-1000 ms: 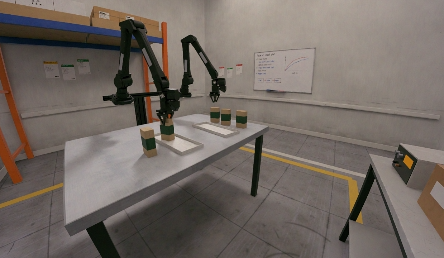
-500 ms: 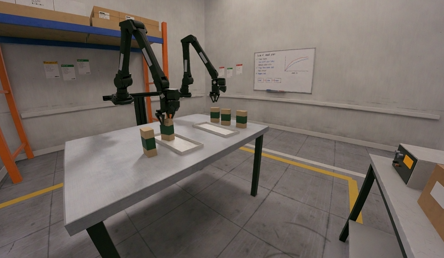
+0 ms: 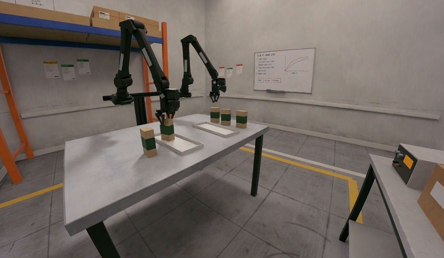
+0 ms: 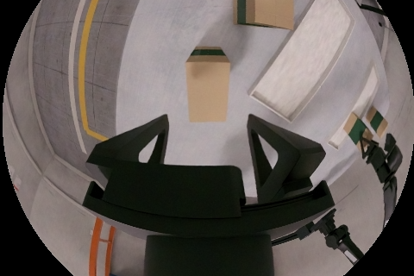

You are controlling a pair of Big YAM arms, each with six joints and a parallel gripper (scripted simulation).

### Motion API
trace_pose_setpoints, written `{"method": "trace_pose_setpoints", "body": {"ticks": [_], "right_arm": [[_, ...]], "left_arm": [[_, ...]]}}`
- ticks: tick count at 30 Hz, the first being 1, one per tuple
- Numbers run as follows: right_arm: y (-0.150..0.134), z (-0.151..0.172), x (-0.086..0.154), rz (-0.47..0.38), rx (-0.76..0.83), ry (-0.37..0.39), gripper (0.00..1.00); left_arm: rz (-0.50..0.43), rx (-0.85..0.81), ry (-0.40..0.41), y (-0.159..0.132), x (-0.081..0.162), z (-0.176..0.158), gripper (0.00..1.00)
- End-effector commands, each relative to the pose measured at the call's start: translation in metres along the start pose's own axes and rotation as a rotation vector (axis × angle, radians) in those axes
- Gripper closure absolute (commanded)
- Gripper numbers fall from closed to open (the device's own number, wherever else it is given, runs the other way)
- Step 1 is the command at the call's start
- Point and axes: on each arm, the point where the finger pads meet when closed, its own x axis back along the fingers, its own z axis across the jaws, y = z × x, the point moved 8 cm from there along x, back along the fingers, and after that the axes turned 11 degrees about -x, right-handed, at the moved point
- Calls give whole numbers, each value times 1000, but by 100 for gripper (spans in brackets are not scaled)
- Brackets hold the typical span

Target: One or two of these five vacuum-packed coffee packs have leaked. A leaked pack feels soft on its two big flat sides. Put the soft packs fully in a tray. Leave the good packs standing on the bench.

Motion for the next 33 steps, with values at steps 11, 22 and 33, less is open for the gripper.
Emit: {"method": "trace_pose_setpoints", "body": {"ticks": [11,22,33], "right_arm": [[14,7,73,-43,-5,17,24],[-2,-2,82,19,-5,-7,24],[44,-46,96,-31,-266,14,24]], "left_arm": [[-16,-3,3,8,3,2,24],[-16,-3,3,8,3,2,24],[-16,-3,3,8,3,2,24]]}}
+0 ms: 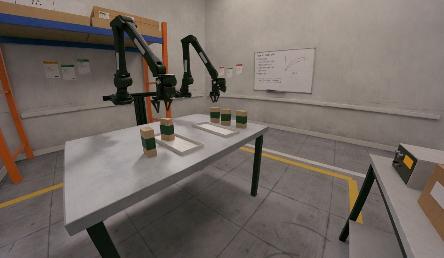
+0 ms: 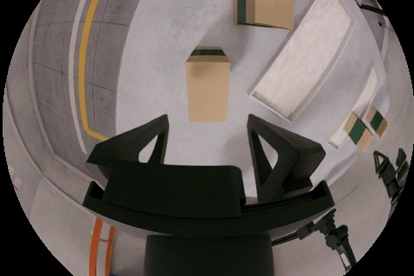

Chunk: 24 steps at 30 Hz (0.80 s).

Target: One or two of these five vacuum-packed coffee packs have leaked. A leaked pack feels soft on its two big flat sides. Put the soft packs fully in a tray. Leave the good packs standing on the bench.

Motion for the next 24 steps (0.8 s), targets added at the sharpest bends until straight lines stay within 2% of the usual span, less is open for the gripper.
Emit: {"method": "trace_pose_setpoints", "body": {"ticks": [1,3,5,17,19,22,24], "right_arm": [[34,-14,12,-39,-134,9,24],[38,-21,7,-27,-172,4,24],[48,-35,7,-27,-240,4,24],[107,-119,7,-30,-218,1,24],[107,-119,7,-30,-218,1,24],[122,-140,7,-31,-217,0,24],[132,-153,7,-31,-217,0,24]], "left_arm": [[-16,-3,3,8,3,2,24],[-16,-3,3,8,3,2,24],[-7,9,1,30,2,-6,24],[-11,9,-1,126,2,-40,24],[-11,9,-1,126,2,-40,24],[-12,9,-1,150,2,-49,24],[-12,9,-3,153,2,-50,24]]}}
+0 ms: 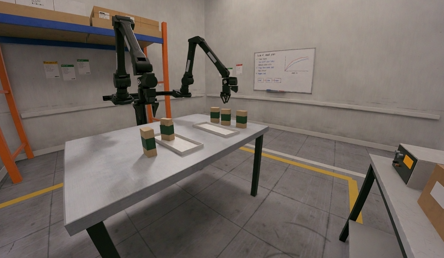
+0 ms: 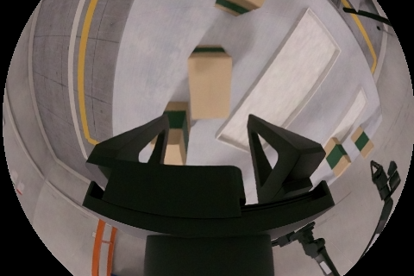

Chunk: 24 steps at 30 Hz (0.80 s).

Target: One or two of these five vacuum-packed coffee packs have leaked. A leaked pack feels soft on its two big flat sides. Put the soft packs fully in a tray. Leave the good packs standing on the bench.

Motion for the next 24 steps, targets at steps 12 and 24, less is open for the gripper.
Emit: {"method": "trace_pose_setpoints", "body": {"ticks": [12,24], "right_arm": [[31,-11,11,-35,26,5,24],[32,-9,-6,-29,39,6,24]], "left_arm": [[-14,16,1,13,3,-1,24],[8,25,2,5,-27,1,24]]}}
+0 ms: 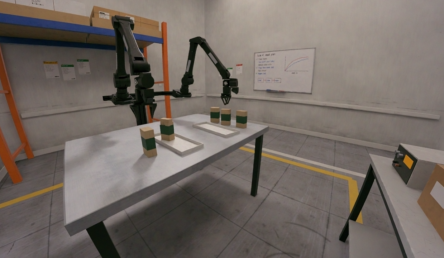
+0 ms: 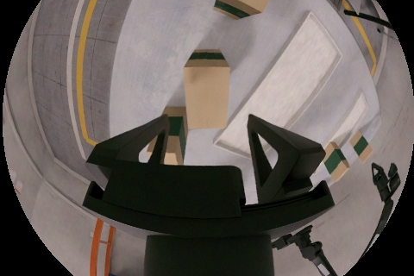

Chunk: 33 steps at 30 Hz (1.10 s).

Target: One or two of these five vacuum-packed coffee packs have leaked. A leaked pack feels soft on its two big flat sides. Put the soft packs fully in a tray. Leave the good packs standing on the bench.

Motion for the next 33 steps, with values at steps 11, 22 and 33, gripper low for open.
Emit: {"method": "trace_pose_setpoints", "body": {"ticks": [11,22,33], "right_arm": [[3,2,-34,-3,9,4,24],[11,3,-26,-25,2,7,24],[2,0,-50,1,6,2,24]], "left_arm": [[8,8,2,2,-33,1,24],[-8,2,2,7,-23,2,24],[16,3,0,-2,-46,-2,24]]}}
